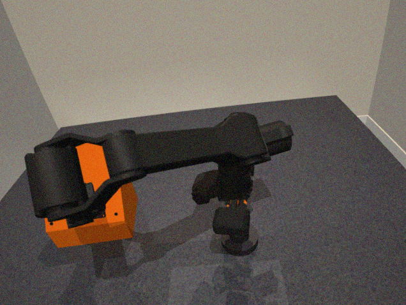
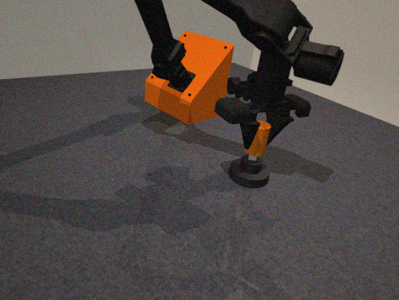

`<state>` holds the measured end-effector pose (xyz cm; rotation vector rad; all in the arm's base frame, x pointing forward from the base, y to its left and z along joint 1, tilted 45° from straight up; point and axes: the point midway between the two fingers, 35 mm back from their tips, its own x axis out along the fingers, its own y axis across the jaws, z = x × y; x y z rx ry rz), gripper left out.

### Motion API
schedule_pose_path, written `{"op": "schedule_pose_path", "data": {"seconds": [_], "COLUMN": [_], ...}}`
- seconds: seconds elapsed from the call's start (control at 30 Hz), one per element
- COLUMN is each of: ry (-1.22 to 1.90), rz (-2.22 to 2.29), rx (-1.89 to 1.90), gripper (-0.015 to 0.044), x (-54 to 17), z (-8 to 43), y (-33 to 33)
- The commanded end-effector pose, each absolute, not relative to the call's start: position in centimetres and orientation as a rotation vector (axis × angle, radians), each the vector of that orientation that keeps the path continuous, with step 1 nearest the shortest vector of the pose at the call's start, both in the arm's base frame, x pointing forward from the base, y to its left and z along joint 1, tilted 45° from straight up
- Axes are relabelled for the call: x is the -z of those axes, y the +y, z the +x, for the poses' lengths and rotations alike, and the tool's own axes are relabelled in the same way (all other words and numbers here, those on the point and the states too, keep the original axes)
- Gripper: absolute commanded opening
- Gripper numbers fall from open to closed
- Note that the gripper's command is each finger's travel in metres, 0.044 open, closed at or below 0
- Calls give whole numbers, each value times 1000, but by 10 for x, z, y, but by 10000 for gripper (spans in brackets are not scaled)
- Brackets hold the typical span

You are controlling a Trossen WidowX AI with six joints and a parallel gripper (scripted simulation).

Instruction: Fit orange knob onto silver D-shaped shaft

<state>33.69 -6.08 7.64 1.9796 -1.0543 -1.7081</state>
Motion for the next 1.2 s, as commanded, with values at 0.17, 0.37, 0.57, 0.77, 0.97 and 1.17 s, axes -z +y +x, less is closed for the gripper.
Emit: {"op": "schedule_pose_path", "data": {"seconds": [0.17,0.37,0.57,0.77,0.97,1.17], "ry": [-1048,-1041,-997,-1061,-1098,-1083], "rz": [1978,1974,1948,1986,2007,1998], "rx": [1707,1709,1716,1705,1698,1701], "gripper": [0,0,0,0,0,0], "x": [-75,-75,-75,-75,-74,-74], "z": [337,337,337,337,337,337], "y": [-64,-64,-64,-65,-65,-64]}}
